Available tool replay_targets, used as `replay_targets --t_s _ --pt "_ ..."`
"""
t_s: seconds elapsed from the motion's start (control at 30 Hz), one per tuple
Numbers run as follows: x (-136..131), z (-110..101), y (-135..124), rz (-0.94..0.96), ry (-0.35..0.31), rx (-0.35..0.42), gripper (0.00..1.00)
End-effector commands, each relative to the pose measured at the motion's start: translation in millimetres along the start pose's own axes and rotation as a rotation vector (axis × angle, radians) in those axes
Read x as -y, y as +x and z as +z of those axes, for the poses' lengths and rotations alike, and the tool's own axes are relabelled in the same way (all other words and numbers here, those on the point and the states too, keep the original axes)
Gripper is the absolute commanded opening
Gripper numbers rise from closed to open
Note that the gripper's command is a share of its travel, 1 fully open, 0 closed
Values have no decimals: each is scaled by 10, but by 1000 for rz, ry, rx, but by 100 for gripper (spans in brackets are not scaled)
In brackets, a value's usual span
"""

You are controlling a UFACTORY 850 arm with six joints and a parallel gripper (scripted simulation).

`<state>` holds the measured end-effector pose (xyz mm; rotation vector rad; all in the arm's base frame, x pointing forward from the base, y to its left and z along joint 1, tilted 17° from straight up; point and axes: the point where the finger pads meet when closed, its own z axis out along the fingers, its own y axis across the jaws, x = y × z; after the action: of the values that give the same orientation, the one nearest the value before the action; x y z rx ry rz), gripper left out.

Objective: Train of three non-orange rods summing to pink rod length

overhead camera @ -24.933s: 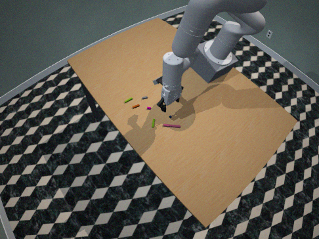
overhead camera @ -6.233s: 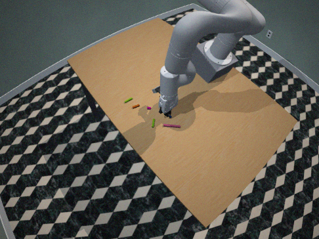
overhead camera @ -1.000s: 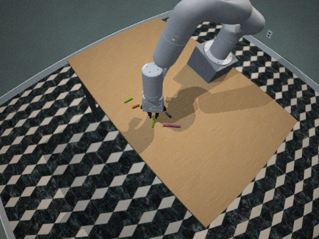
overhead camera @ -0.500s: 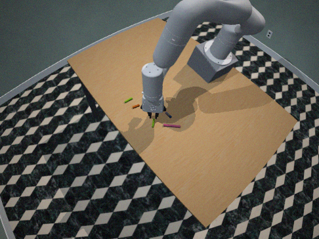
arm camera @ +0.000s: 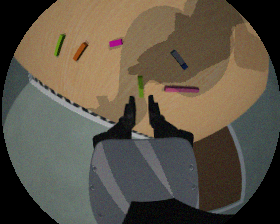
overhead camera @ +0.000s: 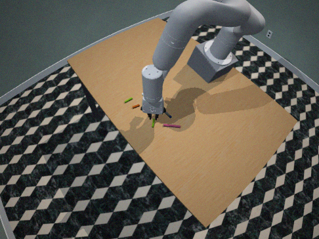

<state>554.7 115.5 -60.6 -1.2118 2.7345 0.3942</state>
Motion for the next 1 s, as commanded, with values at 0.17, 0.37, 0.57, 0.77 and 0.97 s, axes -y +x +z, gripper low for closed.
replay_targets --t_s 0.17,0.37,0.57,0.77,0.97 --pt "8 76 -9 0 1 1 24" --pt "9 168 -11 0 1 1 24" --pt "11 257 -14 0 1 1 24" --pt "12 308 -15 0 1 1 24" --pt "13 362 -17 0 1 1 24"
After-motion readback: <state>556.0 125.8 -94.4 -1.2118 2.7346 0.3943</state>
